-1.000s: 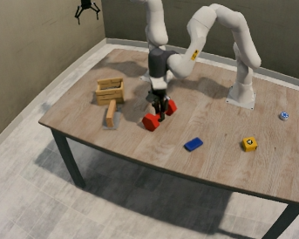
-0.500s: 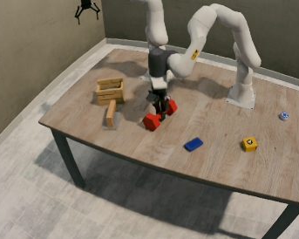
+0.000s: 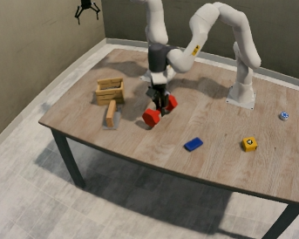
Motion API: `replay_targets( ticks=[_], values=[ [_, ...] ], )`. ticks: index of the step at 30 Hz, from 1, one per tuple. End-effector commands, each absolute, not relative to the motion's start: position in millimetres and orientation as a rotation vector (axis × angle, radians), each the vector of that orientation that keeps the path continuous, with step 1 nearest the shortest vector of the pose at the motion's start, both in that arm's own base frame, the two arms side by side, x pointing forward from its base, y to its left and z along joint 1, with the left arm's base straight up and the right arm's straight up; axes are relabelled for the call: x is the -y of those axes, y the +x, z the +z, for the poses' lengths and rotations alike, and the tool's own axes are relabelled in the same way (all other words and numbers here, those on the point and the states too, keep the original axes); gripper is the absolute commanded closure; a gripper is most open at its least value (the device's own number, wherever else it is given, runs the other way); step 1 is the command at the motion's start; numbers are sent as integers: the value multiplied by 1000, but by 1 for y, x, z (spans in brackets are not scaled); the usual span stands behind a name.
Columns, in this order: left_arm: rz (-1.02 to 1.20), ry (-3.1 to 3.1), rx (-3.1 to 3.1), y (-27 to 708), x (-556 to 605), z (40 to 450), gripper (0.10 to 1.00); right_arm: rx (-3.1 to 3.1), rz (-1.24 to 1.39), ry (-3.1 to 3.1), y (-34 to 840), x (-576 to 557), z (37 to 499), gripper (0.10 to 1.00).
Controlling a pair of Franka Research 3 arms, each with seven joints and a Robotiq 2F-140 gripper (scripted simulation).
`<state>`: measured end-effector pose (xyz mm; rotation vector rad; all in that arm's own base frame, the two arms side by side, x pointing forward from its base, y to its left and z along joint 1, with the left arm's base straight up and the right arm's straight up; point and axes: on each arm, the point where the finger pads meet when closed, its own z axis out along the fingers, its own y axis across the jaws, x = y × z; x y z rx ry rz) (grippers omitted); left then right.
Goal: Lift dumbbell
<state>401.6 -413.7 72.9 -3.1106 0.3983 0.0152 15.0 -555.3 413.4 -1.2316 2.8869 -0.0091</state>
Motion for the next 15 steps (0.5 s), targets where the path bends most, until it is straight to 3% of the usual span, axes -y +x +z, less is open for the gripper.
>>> replay_targets(
  ticks=[1,15],
  values=[
    [1,-3118,-392,405,417,92,999,-2888,0,-1236,13,554,413,98],
    [1,-3118,-393,404,417,130,999,-2888,0,-1236,13,554,413,98]
  ],
)
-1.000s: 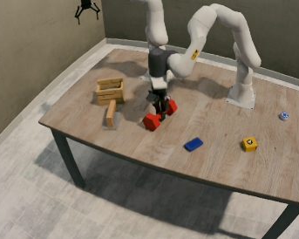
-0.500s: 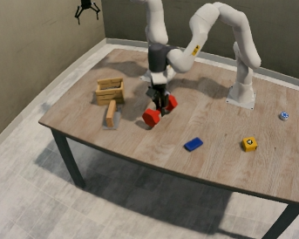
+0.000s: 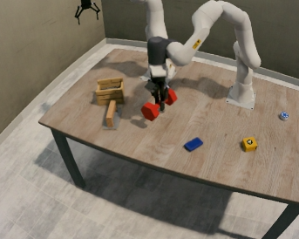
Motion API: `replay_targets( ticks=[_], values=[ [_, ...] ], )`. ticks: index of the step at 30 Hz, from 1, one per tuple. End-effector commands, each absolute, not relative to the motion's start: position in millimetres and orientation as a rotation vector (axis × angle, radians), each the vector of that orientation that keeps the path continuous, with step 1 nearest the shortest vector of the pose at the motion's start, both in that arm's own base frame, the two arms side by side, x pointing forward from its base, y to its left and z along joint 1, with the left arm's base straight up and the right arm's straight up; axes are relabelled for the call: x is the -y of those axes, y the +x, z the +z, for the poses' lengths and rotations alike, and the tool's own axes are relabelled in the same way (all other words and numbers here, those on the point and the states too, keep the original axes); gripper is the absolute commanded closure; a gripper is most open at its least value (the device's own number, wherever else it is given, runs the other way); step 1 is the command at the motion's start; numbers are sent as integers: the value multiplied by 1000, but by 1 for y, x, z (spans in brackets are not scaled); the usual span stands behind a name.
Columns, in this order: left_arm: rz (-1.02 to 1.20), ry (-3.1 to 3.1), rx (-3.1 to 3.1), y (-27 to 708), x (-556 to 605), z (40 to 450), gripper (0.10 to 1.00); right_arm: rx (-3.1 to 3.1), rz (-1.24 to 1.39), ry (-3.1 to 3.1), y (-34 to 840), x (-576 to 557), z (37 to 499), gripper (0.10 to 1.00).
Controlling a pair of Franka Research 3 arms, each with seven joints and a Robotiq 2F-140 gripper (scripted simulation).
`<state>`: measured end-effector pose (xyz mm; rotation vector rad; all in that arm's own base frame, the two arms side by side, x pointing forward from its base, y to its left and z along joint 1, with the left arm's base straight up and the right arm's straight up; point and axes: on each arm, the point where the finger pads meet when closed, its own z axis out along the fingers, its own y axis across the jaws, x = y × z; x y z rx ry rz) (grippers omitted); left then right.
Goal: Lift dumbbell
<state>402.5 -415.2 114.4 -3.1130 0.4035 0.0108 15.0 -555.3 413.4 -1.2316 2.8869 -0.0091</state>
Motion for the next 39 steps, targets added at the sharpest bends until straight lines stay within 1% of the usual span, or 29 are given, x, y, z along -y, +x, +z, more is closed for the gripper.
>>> replay_targets(
  ticks=[1,10,19,39],
  values=[
    [1,-3118,-393,405,417,133,999,-2888,0,-1236,13,554,413,98],
    [1,-3118,-392,405,417,155,999,-2888,0,-1236,13,554,413,98],
    [1,-3118,-393,405,417,166,999,-2888,0,-1236,13,554,413,98],
    [1,-3119,-393,404,417,171,999,-2888,0,-1236,13,554,413,98]
  ],
)
